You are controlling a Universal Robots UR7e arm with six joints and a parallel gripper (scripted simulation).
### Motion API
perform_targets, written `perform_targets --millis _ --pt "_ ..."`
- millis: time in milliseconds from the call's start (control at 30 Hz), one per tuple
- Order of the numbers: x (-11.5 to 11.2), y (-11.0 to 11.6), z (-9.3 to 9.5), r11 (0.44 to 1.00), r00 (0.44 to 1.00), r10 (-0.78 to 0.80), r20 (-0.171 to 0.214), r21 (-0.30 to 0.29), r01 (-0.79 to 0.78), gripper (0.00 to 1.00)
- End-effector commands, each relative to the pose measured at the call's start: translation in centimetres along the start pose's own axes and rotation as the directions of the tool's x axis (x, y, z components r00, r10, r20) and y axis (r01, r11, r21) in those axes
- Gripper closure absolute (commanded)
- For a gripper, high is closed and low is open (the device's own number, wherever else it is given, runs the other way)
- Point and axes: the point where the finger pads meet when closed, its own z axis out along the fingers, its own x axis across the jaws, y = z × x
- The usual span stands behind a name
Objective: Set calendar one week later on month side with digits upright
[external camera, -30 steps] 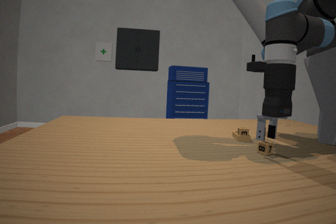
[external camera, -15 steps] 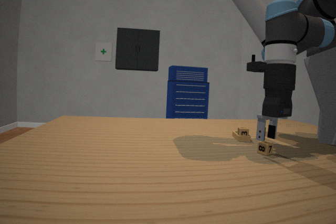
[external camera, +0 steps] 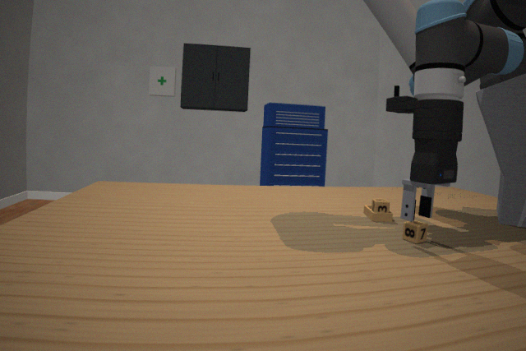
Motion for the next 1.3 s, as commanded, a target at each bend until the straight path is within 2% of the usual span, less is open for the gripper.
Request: perform_targets --millis 0,333,767,1267 --pt "-0.2 -0.1 0.0 1.0 1.0 0.002 0.004 0.001 -0.002 0.13" --pt "-0.2 -0.2 0.4 1.0 1.0 0.003 0.003 0.001 -0.003 0.13" --pt "-0.2 -0.2 2.4 1.0 1.0 0.003 0.004 0.001 -0.003 0.13" --pt "-0.1 -0.1 2.8 1.0 1.0 0.002 0.002 0.0 -0.002 0.13"
